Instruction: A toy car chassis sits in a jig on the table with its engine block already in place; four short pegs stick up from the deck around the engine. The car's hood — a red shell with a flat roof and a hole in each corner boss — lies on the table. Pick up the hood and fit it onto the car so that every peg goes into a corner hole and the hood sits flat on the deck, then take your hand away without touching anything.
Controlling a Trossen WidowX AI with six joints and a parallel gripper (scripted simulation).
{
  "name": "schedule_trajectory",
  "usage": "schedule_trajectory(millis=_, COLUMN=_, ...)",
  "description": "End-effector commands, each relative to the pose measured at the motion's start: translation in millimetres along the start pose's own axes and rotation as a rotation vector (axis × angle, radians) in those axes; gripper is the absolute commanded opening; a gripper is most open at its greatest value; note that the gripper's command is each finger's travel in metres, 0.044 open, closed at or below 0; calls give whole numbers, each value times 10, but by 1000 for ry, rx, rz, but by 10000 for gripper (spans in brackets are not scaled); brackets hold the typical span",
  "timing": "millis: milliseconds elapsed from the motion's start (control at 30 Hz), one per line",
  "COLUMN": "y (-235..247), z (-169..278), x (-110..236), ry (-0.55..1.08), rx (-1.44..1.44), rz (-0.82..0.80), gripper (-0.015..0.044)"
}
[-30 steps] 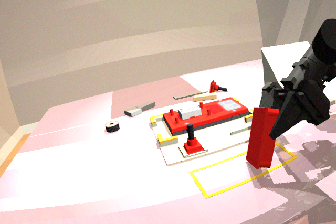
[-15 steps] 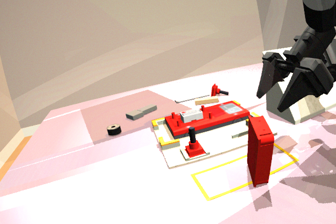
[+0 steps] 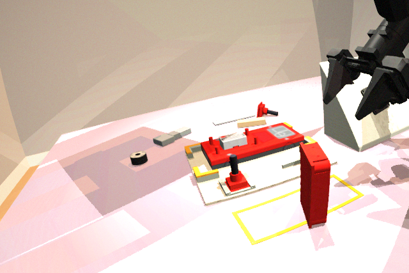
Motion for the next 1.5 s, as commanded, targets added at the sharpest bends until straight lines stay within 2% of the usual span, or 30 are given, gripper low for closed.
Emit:
schedule_trajectory(millis=0, y=6, z=-1, x=-4, ry=0, rx=-7, rz=-4, gripper=440)
schedule_trajectory(millis=133, y=6, z=-1, x=-4, ry=0, rx=-7, rz=-4, gripper=440)
schedule_trajectory(millis=367, y=-39, z=55, x=-3, ry=-31, rx=-61, rz=-10, gripper=256)
schedule_trajectory(millis=700, y=-229, z=326, x=-49, ry=-191, rx=-372, rz=-63, gripper=0)
schedule_trajectory(millis=1100, y=-385, z=664, x=-230, ry=-394, rx=-822, rz=-199, gripper=0)
schedule_trajectory(millis=1467, y=-420, z=926, x=-543, ry=-554, rx=-1221, rz=-396, gripper=0)
Point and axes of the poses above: the point midway between the two fingers, 35 mm back from their tips, its own x axis back along the fingers, its own y axis across the jaws, z = x × y, the point moved 1 cm from there along x, back along the fingers, and after that the axes turned 4 degrees about x, right-handed, at the moved point
